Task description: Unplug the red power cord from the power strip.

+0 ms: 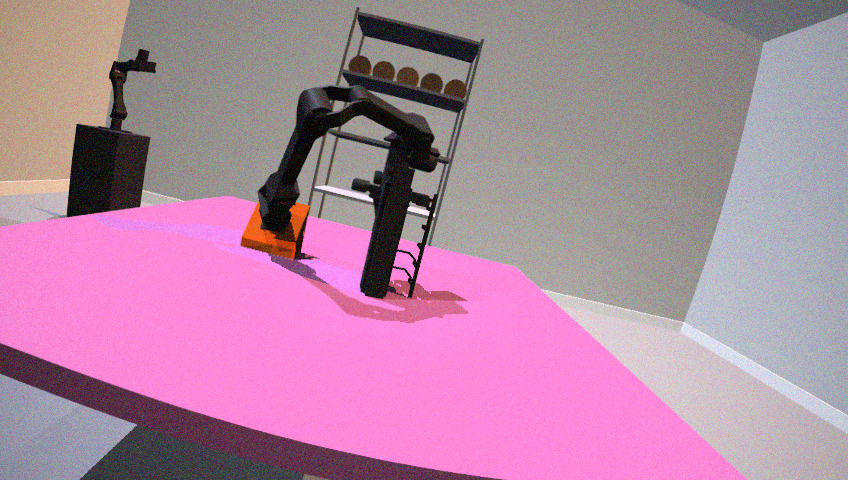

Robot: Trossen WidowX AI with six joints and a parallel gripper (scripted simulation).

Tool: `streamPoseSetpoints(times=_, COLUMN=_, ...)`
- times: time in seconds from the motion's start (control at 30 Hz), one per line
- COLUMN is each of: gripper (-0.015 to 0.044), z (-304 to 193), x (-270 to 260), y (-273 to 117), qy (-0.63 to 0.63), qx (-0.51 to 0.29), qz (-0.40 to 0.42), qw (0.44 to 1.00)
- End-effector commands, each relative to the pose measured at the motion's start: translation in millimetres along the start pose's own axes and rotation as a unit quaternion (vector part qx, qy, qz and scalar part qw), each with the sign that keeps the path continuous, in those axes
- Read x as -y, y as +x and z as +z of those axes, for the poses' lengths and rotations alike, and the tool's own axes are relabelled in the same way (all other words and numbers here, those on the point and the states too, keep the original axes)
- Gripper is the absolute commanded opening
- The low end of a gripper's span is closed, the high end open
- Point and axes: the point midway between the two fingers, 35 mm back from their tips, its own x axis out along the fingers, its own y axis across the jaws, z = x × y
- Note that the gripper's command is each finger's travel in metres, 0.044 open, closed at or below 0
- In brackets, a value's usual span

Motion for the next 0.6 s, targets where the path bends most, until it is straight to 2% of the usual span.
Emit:
streamPoseSetpoints(times=0.0, gripper=0.0, z=18.9, x=1.5, y=-2.4, qy=-0.003, qx=0.011, qz=-0.001, qw=1.0)
streamPoseSetpoints(times=0.57, gripper=0.0, z=46.9, x=0.0, y=-5.4, qy=-0.004, qx=0.012, qz=-0.002, qw=1.0)
